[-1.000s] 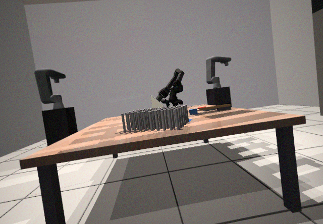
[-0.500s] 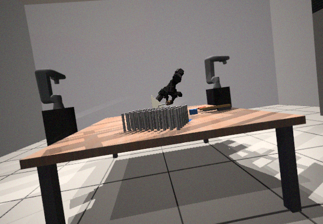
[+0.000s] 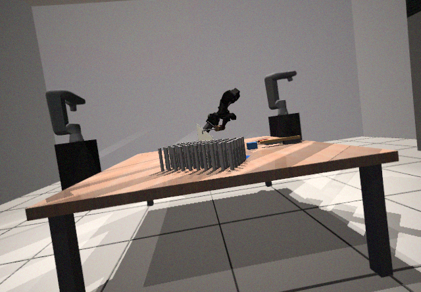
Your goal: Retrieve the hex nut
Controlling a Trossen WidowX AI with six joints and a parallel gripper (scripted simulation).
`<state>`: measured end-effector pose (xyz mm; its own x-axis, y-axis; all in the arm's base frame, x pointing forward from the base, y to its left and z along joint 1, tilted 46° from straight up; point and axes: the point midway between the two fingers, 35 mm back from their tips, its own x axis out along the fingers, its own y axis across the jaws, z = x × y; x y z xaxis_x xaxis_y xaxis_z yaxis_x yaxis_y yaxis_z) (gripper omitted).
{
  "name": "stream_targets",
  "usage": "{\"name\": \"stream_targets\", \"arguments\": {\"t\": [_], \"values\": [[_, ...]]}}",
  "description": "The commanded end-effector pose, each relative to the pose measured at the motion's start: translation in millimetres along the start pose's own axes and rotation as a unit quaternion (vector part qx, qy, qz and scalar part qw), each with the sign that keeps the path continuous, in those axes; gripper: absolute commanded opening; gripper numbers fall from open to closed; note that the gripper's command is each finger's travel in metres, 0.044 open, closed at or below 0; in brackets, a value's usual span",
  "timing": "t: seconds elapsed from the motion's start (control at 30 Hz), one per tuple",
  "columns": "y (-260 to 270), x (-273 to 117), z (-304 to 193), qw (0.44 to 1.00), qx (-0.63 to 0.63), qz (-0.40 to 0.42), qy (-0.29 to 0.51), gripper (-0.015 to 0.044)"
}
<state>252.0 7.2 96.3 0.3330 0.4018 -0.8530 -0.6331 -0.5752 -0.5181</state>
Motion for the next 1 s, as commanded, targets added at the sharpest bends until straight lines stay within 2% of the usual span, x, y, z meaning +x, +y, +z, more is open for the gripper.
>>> {"name": "stream_targets", "arguments": {"t": [0.0,0.53,0.97], "values": [[3,0,-9,0.998,0.063,0.0,0.005,0.0],[26,3,-44,0.946,0.324,0.007,0.023,0.0],[44,5,-67,0.857,0.514,0.008,0.03,0.0]]}}
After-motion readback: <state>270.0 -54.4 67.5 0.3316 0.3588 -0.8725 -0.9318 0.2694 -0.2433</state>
